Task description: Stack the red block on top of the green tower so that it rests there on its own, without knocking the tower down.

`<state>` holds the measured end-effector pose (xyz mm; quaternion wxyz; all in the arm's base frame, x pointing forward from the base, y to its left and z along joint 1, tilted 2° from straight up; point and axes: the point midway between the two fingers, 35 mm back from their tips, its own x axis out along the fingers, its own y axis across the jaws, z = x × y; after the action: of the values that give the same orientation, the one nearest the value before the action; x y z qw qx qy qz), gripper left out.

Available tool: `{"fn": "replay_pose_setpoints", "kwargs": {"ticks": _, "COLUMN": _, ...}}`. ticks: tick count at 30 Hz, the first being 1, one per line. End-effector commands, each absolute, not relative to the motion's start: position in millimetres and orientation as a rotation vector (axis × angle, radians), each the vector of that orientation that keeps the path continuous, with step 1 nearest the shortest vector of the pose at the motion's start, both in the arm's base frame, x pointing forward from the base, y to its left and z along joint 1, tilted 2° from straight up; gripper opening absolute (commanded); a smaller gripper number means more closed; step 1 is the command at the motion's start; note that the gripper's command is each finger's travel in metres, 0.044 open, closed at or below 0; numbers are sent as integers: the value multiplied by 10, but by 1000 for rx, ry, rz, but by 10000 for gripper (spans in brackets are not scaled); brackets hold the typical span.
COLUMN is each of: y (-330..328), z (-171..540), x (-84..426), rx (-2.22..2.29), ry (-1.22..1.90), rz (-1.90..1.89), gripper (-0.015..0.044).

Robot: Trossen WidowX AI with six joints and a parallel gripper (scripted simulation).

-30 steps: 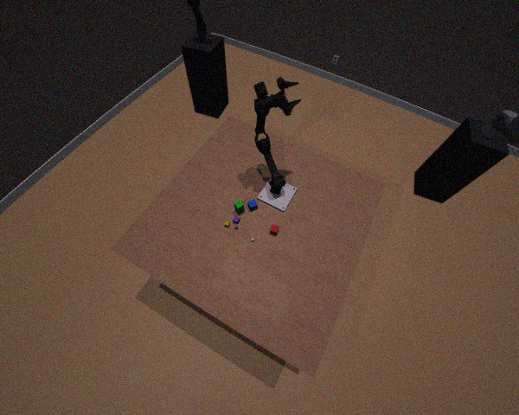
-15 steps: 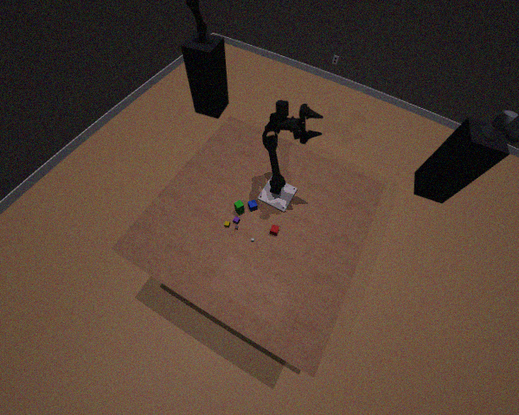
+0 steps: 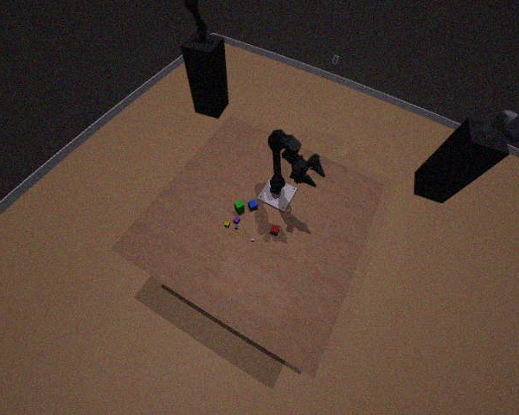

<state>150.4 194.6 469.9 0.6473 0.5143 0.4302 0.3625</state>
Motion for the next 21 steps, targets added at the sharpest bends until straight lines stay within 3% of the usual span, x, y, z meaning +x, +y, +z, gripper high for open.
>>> {"fn": "replay_pose_setpoints", "kwargs": {"ticks": 1, "y": 1963, "z": 4242, "x": 1933, "rx": 1058, "ry": 980, "rz": 653, "gripper": 440}}
{"fn": "replay_pose_setpoints", "kwargs": {"ticks": 11, "y": 1660, "z": 2859, "x": 2700, "rx": 616, "ry": 1125, "rz": 258, "gripper": 440}}
{"fn": "replay_pose_setpoints", "kwargs": {"ticks": 21, "y": 975, "z": 1625, "x": 2779, "rx": 54, "ry": 1450, "rz": 36, "gripper": 440}}
